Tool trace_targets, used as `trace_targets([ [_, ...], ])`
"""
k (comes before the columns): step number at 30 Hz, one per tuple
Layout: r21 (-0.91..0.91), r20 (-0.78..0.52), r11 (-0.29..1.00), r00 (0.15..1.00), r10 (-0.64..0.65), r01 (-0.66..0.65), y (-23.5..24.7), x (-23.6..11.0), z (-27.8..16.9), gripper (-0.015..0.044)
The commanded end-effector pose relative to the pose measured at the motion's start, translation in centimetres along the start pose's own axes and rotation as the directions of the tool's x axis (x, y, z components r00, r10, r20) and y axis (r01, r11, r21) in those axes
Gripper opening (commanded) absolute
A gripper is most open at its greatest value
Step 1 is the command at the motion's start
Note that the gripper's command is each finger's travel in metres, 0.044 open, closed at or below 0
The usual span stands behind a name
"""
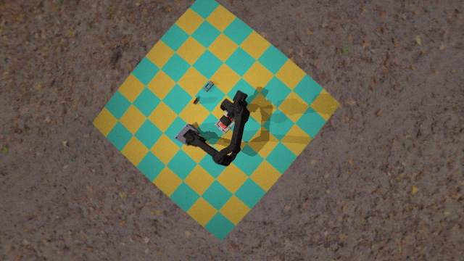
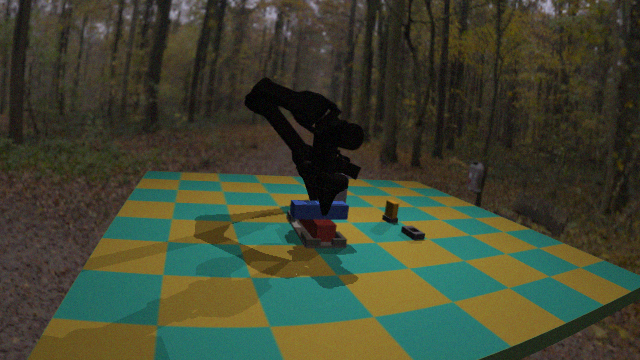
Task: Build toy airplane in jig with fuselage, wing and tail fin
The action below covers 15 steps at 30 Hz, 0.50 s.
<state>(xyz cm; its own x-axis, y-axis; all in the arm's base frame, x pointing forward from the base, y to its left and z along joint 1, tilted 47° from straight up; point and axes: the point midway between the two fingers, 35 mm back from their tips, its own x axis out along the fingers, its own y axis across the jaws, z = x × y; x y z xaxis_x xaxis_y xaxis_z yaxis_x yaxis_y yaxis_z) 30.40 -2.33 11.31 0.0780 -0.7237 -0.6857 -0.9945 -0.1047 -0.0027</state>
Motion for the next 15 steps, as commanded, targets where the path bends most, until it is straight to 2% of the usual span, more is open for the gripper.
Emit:
trace_targets([
  [1,-0.027,0.004,1.000,1.000,-0.012,0.012,-0.2,-2.0,0.1,0.0440],
  [6,-0.121,0.002,0.992,0.999,-0.040,0.040,0.1,-8.3,0.2,0.0440],
  [12,-0.107,0.002,0.993,0.999,-0.041,0.041,-0.1,-8.6,0.3,0.0440],
  [15,0.126,0.003,0.991,0.999,-0.039,0.039,-0.2,-8.5,0.2,0.0440],
])
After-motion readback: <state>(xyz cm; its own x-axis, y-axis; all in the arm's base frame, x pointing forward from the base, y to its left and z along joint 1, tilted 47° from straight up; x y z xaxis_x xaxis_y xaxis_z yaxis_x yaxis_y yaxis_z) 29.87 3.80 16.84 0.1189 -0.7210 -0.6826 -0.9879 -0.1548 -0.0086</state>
